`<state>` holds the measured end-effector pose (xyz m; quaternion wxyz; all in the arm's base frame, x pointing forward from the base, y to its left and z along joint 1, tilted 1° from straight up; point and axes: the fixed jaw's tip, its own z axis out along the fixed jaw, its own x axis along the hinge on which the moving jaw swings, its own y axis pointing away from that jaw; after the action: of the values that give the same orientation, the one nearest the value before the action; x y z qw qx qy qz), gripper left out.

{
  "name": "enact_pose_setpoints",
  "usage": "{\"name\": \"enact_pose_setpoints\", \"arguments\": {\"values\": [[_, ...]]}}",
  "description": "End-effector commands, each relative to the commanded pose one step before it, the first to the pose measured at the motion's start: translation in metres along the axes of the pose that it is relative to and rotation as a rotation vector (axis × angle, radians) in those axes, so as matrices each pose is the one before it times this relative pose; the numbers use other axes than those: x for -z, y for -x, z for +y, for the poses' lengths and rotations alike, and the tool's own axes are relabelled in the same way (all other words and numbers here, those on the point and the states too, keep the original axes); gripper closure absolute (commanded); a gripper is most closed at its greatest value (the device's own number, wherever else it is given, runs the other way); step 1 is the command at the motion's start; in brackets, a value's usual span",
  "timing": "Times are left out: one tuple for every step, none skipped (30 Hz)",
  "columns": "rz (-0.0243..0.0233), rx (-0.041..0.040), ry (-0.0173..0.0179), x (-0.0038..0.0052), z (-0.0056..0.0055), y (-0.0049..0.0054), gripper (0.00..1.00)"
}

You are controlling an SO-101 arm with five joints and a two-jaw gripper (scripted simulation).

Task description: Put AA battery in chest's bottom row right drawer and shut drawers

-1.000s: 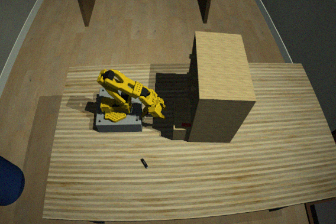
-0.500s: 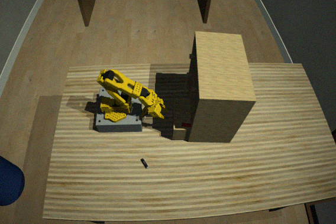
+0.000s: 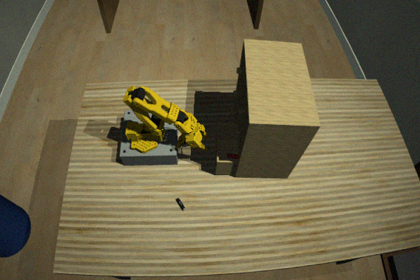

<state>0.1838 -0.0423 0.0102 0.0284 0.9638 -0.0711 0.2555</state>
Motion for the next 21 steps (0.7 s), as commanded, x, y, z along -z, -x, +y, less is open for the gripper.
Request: {"name": "enact_pose_setpoints", "arguments": {"values": [[-0.00433, -0.00333, 0.00135, -0.013296, 0.0009, -0.002, 0.79], [0.00001, 0.0, 0.0, 0.0, 0.0, 0.0, 0.79], [-0.00001, 0.0, 0.0, 0.0, 0.0, 0.0, 0.79], [0.00001, 0.0, 0.0, 0.0, 0.0, 0.0, 0.79], [-0.00001, 0.0, 0.0, 0.0, 0.0, 0.0, 0.79], [0.00001, 0.0, 0.0, 0.0, 0.0, 0.0, 0.79], [-0.00001, 0.0, 0.0, 0.0, 0.0, 0.0, 0.79], [0.00001, 0.0, 0.0, 0.0, 0.0, 0.0, 0.79], [-0.00001, 0.0, 0.0, 0.0, 0.0, 0.0, 0.79], [0.00001, 0.0, 0.0, 0.0, 0.0, 0.0, 0.79], [0.0, 0.0, 0.0, 0.0, 0.0, 0.0, 0.79], [0.0, 0.0, 0.0, 0.0, 0.0, 0.0, 0.79], [0.00006, 0.00061, -0.00061, -0.0032, -0.00023, -0.0004, 0.79], [0.00007, 0.00061, -0.00061, -0.003259, -0.00024, -0.00028, 0.79], [0.00006, 0.00061, -0.00061, -0.003314, -0.00025, -0.00015, 0.79], [0.00007, 0.00061, -0.00061, -0.003363, -0.00025, -0.00002, 0.79], [0.00006, 0.00061, -0.00061, -0.003407, -0.00026, 0.00012, 0.79], [0.00001, 0.0, 0.0, 0.0, 0.0, 0.0, 0.79], [-0.00001, 0.0, 0.0, 0.0, 0.0, 0.0, 0.79], [0.00001, 0.0, 0.0, 0.0, 0.0, 0.0, 0.79], [-0.00001, 0.0, 0.0, 0.0, 0.0, 0.0, 0.79]]}}
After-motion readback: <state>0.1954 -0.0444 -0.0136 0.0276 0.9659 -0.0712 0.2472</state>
